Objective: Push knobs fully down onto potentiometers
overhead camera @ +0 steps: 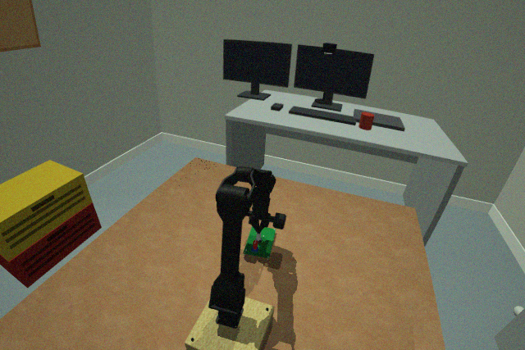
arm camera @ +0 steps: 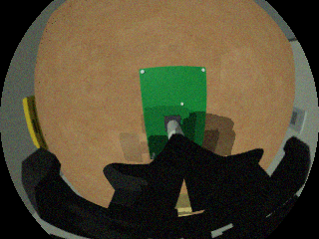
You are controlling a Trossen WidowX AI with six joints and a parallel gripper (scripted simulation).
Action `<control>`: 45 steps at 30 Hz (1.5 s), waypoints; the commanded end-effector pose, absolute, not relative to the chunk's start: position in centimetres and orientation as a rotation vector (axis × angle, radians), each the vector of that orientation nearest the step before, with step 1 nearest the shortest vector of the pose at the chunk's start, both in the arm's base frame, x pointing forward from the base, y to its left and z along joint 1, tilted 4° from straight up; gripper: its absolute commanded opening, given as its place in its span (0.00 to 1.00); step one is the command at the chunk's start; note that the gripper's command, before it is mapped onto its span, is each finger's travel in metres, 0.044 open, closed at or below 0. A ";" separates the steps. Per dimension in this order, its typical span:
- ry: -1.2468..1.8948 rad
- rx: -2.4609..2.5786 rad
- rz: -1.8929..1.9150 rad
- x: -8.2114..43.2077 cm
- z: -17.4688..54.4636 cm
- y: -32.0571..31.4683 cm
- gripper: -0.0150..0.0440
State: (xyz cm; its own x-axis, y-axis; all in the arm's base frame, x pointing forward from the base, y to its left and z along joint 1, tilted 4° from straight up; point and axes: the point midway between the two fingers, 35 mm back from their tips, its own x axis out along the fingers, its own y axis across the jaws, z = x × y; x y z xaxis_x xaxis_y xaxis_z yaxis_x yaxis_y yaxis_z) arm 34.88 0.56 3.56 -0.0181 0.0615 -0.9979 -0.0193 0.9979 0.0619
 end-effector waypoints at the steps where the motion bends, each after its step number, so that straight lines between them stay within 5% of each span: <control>1: 1.590 0.032 0.060 35.0 3.0 0.6 0.25; 45: 1.590 0.032 0.060 35.0 2.4 0.6 0.25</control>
